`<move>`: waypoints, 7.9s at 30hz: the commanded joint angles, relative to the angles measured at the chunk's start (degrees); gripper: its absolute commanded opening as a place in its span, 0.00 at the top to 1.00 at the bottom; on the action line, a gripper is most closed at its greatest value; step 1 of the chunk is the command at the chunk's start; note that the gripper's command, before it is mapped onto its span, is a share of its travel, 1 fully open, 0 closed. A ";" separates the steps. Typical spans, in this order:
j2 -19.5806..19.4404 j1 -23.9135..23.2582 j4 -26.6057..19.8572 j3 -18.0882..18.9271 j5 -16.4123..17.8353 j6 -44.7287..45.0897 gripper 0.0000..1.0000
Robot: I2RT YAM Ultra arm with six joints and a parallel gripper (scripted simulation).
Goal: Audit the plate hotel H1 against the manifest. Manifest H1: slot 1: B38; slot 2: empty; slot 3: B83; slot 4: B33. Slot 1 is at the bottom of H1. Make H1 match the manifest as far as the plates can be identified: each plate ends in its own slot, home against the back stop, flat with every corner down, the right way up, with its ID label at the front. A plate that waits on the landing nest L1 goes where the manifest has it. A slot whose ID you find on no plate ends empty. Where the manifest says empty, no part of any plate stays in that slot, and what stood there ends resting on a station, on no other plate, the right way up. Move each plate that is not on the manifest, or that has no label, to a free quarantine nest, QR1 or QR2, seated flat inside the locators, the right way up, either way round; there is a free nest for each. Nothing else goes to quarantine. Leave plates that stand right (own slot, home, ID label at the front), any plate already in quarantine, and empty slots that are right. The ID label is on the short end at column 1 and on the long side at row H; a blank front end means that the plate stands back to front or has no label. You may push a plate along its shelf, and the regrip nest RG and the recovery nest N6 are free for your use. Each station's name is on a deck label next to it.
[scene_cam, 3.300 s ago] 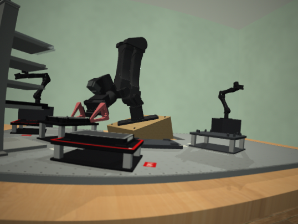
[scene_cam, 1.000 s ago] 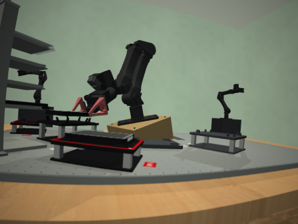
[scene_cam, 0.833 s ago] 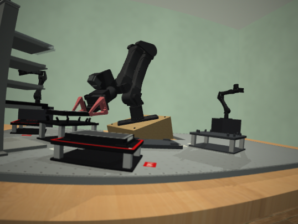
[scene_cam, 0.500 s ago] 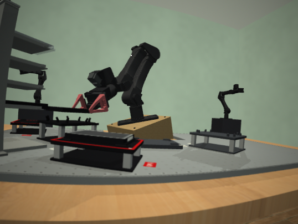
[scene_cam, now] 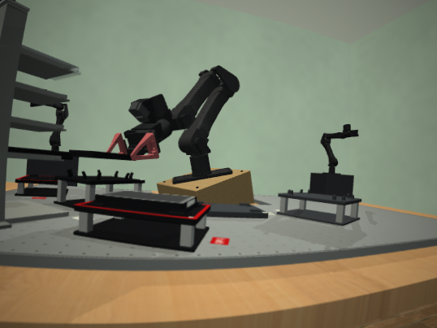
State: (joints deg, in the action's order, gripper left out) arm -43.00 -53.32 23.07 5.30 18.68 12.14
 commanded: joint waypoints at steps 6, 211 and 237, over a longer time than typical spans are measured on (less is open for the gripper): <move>2.48 0.18 -4.26 1.59 -0.01 -0.06 0.14; 1.61 9.05 -31.50 30.38 -8.58 -2.44 0.14; -4.82 11.05 -28.07 33.50 -10.51 -2.96 0.14</move>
State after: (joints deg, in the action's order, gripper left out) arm -47.79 -42.57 -5.85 37.69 8.19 9.30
